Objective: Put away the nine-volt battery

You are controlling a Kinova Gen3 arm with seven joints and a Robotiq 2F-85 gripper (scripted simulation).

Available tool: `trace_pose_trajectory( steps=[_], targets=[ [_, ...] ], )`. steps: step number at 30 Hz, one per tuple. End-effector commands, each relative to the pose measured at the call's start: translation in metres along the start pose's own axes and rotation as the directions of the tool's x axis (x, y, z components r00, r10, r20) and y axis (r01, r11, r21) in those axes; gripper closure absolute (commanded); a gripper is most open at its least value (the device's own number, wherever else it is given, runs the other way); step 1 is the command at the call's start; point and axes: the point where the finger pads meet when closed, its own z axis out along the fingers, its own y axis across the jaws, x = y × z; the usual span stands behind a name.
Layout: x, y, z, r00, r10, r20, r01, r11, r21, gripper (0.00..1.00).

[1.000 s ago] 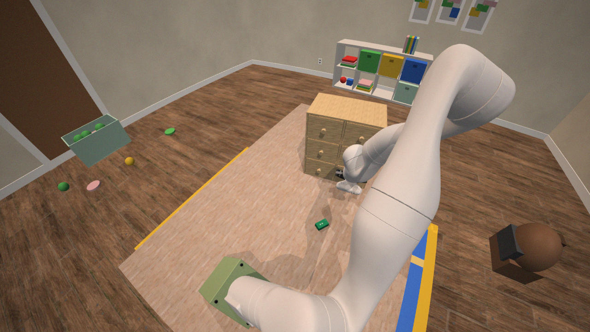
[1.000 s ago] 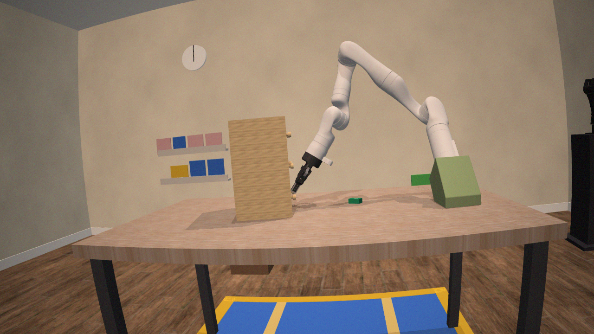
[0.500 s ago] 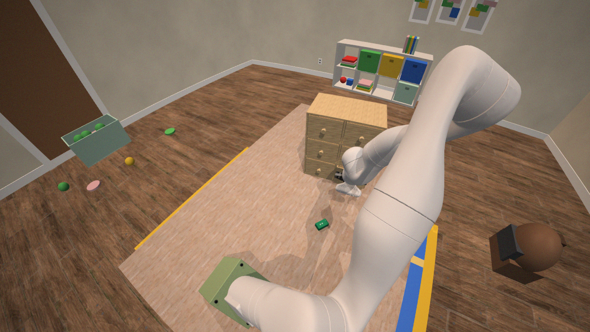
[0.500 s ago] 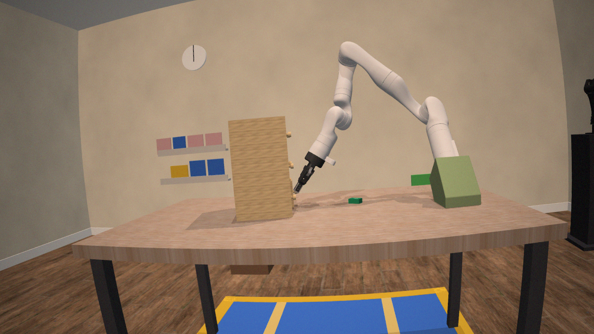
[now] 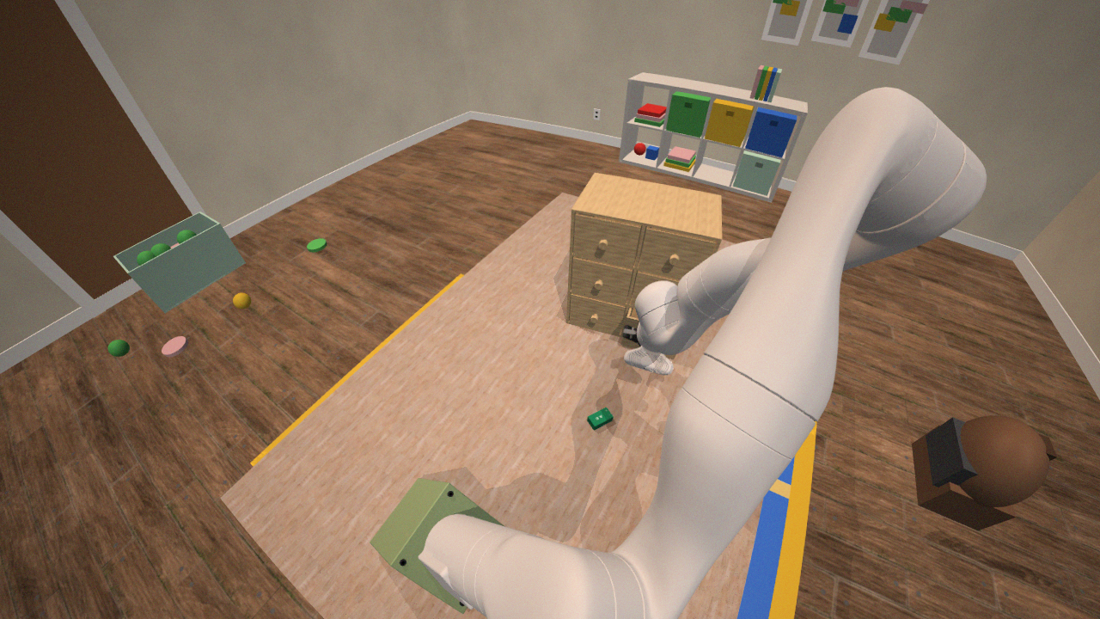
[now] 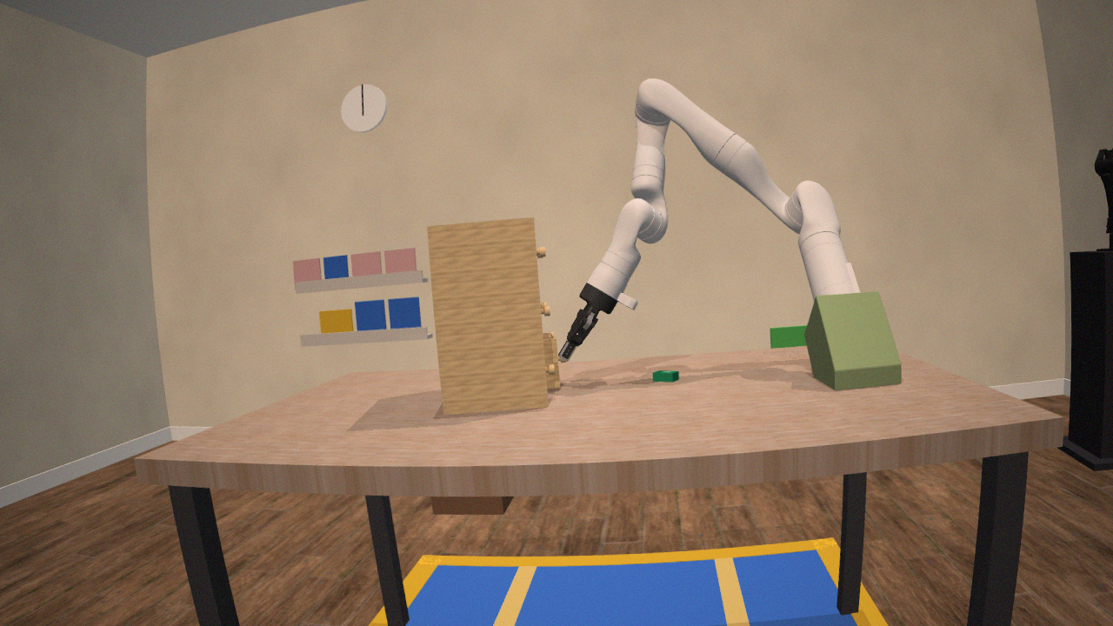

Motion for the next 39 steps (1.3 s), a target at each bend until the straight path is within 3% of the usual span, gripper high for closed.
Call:
trace_pose_trajectory(
  steps=[1, 39],
  targets=[
    [0.002, 0.0, -0.004, 1.0, 0.011, 0.006, -0.011, 1.0, 0.0, 0.87],
    [0.033, 0.003, -0.022, 1.0, 0.007, -0.003, -0.007, 1.0, -0.007, 0.87]
  ],
)
